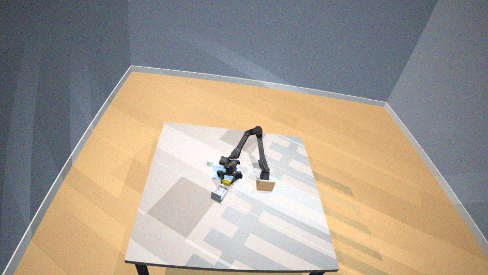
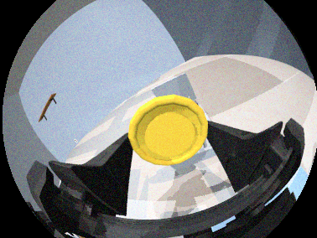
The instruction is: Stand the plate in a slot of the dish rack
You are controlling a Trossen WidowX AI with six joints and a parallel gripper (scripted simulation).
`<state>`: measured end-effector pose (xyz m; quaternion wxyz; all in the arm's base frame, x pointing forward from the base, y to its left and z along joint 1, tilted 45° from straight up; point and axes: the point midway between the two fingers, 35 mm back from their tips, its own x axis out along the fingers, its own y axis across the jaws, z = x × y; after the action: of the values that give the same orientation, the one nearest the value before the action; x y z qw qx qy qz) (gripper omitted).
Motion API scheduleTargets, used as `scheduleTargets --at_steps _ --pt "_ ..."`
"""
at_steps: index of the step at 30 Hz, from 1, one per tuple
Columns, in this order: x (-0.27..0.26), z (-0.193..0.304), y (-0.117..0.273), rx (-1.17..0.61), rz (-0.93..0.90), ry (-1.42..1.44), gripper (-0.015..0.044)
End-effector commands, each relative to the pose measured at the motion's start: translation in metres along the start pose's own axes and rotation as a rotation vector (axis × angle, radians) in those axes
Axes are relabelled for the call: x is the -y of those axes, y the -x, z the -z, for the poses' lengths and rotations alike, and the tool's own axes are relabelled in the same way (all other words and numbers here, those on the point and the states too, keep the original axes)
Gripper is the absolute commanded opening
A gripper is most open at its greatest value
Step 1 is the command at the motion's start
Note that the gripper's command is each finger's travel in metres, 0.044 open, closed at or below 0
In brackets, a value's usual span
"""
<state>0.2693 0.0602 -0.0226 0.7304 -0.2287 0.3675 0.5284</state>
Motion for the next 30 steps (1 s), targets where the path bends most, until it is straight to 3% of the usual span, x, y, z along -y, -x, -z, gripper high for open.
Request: scheduleTargets --at_steps 1,11,30 --pt "0.000 0.001 0.006 0.069 0.040 0.114 0.0000" --pt "0.000 0.004 0.020 0.189 0.162 0.367 0.0000" --pt "0.003 0.002 0.006 0.185 0.163 0.363 0.0000"
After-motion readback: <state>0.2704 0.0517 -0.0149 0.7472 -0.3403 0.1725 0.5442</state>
